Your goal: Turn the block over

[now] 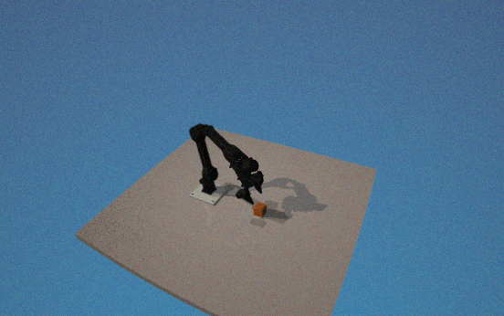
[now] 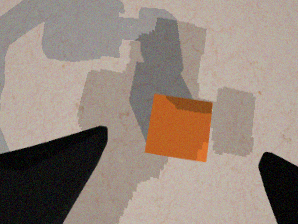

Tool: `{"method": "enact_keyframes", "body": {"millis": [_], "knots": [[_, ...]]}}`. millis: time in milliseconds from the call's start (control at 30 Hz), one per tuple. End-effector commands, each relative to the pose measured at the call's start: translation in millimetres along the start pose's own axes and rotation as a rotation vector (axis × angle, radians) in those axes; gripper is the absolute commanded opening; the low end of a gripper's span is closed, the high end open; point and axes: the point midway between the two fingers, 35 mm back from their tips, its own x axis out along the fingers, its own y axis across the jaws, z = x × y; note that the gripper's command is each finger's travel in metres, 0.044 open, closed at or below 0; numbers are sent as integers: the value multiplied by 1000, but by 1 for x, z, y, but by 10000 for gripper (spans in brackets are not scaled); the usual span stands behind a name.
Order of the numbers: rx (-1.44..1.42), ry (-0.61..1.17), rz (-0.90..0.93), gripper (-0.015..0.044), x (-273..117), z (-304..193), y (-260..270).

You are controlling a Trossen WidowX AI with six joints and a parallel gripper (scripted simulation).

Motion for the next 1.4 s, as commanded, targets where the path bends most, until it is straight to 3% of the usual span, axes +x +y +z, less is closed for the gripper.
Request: {"method": "enact_keyframes", "body": {"millis": [0, 533, 1367], "knots": [[-6, 23, -4, 440, -8, 0, 0], [-4, 528, -5, 440, -7, 43, 1], [-4, 533, -5, 440, 36, 18, 1]]}}
